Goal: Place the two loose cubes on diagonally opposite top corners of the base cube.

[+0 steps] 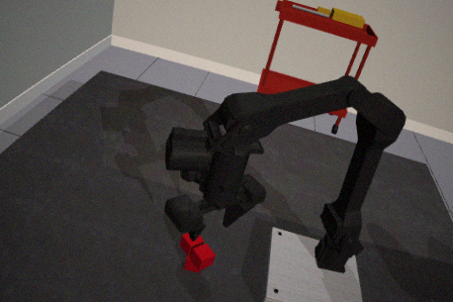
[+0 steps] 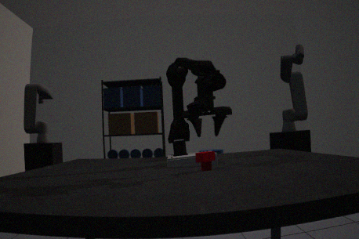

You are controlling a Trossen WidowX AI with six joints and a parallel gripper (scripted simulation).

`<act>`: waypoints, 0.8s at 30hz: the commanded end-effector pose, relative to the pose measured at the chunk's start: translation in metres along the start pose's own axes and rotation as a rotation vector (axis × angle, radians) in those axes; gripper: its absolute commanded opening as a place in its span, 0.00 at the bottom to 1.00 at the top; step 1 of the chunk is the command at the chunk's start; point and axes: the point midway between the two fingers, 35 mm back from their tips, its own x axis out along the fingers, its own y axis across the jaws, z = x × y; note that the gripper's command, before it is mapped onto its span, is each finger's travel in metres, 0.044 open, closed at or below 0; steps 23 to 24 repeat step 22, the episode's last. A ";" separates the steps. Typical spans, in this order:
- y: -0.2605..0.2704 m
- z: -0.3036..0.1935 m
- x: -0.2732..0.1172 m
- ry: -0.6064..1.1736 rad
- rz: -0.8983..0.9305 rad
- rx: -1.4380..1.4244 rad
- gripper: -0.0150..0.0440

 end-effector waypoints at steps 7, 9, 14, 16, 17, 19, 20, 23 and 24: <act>0.022 -0.032 -0.004 0.003 0.003 0.000 0.93; 0.037 -0.060 -0.005 0.005 0.004 -0.001 0.93; 0.052 -0.097 -0.006 0.008 0.005 -0.001 0.93; 0.052 -0.097 -0.006 0.008 0.005 -0.001 0.93; 0.052 -0.097 -0.006 0.008 0.005 -0.001 0.93; 0.052 -0.097 -0.006 0.008 0.005 -0.001 0.93; 0.052 -0.097 -0.006 0.008 0.005 -0.001 0.93; 0.052 -0.097 -0.006 0.008 0.005 -0.001 0.93; 0.052 -0.097 -0.006 0.008 0.005 -0.001 0.93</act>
